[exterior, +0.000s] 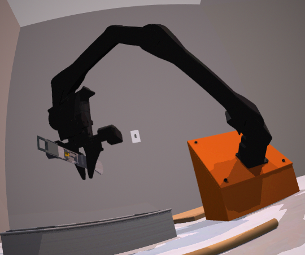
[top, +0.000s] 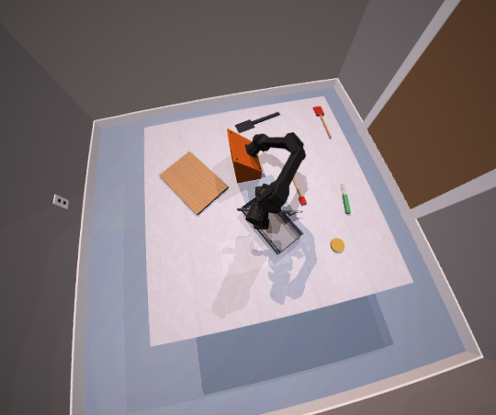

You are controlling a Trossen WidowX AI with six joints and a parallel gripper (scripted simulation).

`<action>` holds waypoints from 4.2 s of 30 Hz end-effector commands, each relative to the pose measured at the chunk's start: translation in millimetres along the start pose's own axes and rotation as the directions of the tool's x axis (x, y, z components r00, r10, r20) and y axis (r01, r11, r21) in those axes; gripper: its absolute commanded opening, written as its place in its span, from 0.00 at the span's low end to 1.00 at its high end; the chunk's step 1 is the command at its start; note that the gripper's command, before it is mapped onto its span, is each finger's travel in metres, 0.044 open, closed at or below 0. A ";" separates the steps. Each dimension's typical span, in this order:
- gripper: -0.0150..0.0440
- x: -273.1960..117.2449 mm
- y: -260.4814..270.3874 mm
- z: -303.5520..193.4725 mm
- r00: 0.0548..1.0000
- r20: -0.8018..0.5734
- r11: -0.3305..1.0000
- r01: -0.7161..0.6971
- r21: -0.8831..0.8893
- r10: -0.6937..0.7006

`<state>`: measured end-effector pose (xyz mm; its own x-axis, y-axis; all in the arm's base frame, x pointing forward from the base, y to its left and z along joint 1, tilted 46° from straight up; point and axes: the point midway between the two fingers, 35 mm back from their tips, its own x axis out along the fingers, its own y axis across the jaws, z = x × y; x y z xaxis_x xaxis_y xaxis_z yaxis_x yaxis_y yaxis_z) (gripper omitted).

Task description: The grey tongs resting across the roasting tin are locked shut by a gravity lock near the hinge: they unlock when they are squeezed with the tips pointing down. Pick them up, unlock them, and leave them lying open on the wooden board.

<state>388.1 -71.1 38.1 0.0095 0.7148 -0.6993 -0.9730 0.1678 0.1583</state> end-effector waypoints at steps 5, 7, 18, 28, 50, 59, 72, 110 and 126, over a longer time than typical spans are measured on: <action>0.00 -3.9 -2.4 -18.7 1.000 -0.010 0.949 0.011 0.314 -0.008; 0.00 -4.3 -2.7 -22.5 1.000 -0.011 0.923 0.012 0.385 -0.009; 0.00 -6.2 -4.0 -43.3 1.000 -0.016 0.684 0.018 0.729 -0.010; 0.00 -7.7 -4.2 -62.2 1.000 -0.019 0.363 0.022 0.932 -0.012; 0.00 -9.8 -1.8 -103.9 1.000 -0.025 -0.452 0.017 0.892 -0.013; 0.00 -10.3 0.3 -120.7 1.000 -0.026 -0.726 0.009 0.687 -0.012; 0.00 -10.3 4.5 -144.7 1.000 -0.027 -0.966 -0.004 0.259 -0.011; 0.00 -6.5 24.4 -212.7 1.000 -0.019 -0.377 -0.020 -0.926 -0.006; 0.00 -4.3 31.6 -230.5 1.000 -0.015 0.012 -0.015 -1.000 -0.005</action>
<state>305.2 -222.9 -113.8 0.0128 0.7091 -0.7050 -0.2149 -0.6866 -0.6945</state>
